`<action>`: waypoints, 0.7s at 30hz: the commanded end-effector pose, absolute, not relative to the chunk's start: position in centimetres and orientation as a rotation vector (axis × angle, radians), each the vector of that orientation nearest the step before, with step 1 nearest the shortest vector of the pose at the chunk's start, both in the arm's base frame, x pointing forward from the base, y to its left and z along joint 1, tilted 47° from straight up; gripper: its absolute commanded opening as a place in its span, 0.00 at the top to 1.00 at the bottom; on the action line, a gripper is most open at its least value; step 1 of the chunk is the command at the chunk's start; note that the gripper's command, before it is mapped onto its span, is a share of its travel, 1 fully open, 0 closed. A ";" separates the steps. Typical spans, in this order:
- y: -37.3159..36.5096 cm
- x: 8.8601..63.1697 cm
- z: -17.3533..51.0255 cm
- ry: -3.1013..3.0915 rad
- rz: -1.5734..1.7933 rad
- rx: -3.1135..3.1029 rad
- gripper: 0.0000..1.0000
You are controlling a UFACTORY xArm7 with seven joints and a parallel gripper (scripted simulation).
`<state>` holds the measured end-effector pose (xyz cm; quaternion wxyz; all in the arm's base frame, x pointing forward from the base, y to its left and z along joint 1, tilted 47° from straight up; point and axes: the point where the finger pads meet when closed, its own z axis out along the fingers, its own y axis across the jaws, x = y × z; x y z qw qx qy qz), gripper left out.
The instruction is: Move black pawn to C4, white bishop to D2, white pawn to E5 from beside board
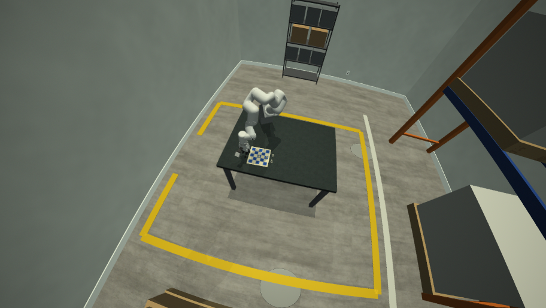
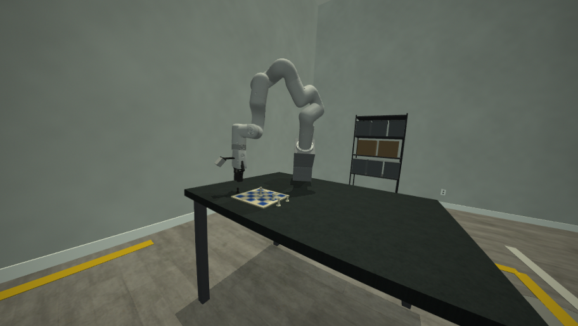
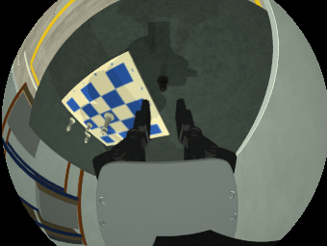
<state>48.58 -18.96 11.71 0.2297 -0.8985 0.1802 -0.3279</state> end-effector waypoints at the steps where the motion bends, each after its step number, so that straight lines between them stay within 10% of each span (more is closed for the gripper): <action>1: -19.0 48.9 11.4 0.498 -0.905 -2.473 0.66; 21: -18.3 50.5 9.8 0.498 -0.905 -2.473 0.66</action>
